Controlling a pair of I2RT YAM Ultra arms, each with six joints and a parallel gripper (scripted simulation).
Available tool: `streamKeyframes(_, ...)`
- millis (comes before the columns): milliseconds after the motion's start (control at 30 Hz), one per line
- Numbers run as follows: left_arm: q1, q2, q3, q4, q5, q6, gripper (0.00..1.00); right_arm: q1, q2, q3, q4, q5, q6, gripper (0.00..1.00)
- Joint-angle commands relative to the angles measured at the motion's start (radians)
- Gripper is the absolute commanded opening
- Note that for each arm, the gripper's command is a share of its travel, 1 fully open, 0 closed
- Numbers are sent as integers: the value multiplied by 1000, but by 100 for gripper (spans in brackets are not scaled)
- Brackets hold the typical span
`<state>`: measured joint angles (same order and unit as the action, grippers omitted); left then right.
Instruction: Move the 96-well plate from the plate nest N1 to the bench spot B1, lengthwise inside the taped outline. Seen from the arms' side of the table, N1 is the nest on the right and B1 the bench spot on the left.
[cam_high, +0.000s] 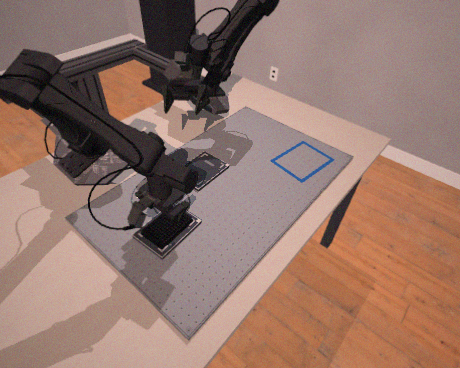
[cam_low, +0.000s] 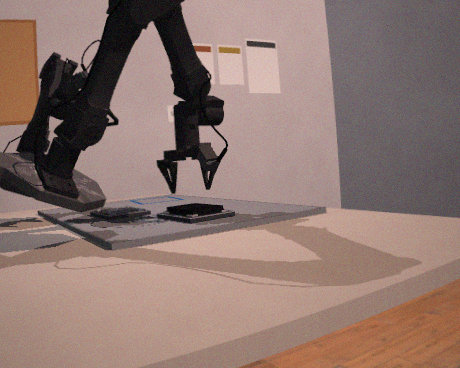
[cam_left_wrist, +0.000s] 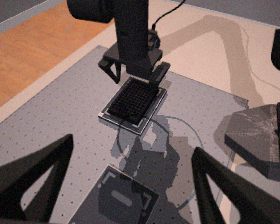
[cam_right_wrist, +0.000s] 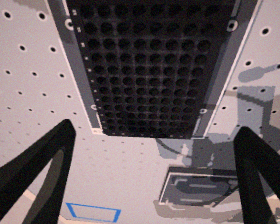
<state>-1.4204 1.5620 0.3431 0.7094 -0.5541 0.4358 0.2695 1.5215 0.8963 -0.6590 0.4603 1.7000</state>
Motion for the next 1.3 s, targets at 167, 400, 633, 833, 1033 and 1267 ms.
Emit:
streamKeyframes(167,-12,-23,0,1,1,-2,100,-7,19,7,50,-3,-12,100)
streamKeyframes(400,-12,-23,0,1,1,-2,100,-28,50,-20,96,-13,-30,100)
streamKeyframes(633,-12,-23,0,1,1,-2,100,-45,77,-34,144,-17,-48,100)
streamKeyframes(833,-12,-23,0,1,1,-2,100,-56,92,-41,171,-19,-58,100)
streamKeyframes(1033,-12,-23,0,1,1,-2,100,-68,117,-51,212,-26,-72,100)
streamKeyframes(1267,-12,-23,0,1,1,-2,100,-66,113,-48,220,-22,-75,92)
